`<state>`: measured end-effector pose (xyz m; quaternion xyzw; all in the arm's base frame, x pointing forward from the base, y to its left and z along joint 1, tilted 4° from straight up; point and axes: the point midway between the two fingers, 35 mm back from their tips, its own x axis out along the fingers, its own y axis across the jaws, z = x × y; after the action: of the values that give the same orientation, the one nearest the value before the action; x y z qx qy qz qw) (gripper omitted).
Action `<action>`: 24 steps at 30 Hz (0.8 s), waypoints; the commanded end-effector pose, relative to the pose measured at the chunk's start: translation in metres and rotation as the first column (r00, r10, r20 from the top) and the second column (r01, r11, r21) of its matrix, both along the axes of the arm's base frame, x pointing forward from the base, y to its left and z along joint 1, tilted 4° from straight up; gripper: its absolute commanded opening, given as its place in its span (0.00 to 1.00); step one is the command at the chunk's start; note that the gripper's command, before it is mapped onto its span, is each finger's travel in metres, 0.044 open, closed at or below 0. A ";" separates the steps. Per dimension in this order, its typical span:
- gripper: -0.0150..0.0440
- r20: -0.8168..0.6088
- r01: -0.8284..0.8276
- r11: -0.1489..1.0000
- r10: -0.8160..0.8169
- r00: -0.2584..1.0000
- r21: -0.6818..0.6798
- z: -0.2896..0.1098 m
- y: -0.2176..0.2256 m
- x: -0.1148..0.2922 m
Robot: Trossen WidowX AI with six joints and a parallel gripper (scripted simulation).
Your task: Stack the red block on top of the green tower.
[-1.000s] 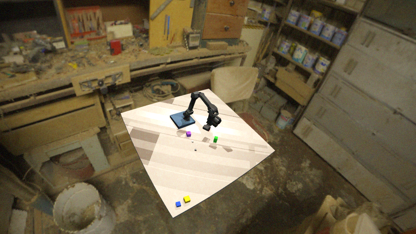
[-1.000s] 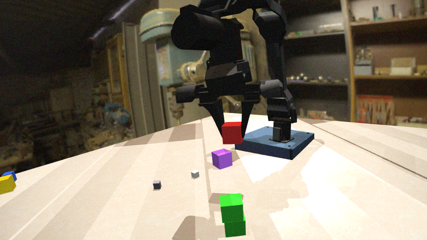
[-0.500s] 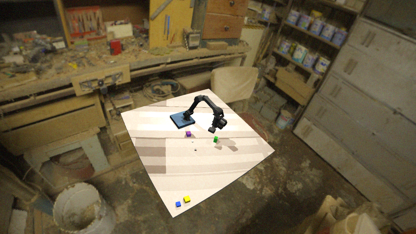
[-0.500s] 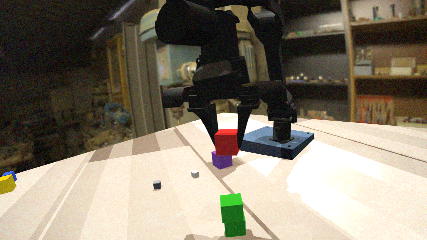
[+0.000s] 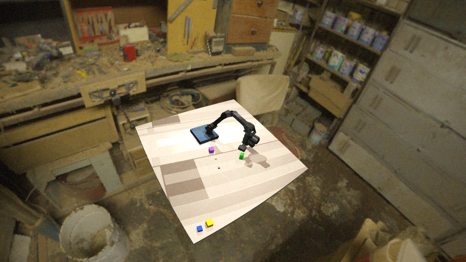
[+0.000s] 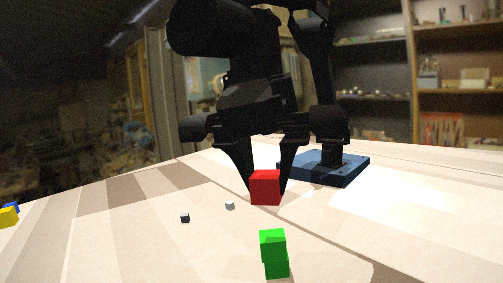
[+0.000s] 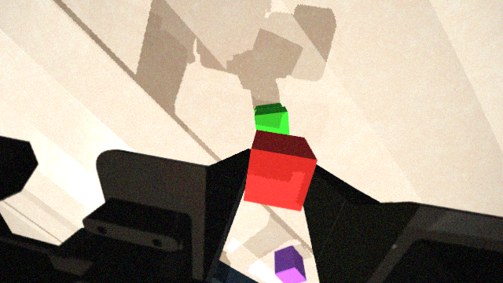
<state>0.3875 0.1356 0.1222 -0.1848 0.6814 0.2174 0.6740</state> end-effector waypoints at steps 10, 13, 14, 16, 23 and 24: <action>0.25 -0.002 0.007 1.000 -0.007 1.000 0.003 -0.024 0.003 0.001; 0.25 -0.002 0.007 1.000 -0.007 1.000 0.004 -0.031 0.004 0.001; 0.25 -0.002 0.007 1.000 -0.007 1.000 0.004 -0.035 0.004 0.001; 0.25 -0.002 0.007 1.000 -0.007 1.000 0.004 -0.042 0.004 0.001; 0.25 -0.002 0.007 1.000 -0.007 1.000 0.004 -0.051 0.005 0.000; 0.25 -0.002 0.007 1.000 -0.007 1.000 0.004 -0.051 0.005 0.000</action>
<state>0.3886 0.1397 0.0729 -0.1844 0.6811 0.2170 0.6746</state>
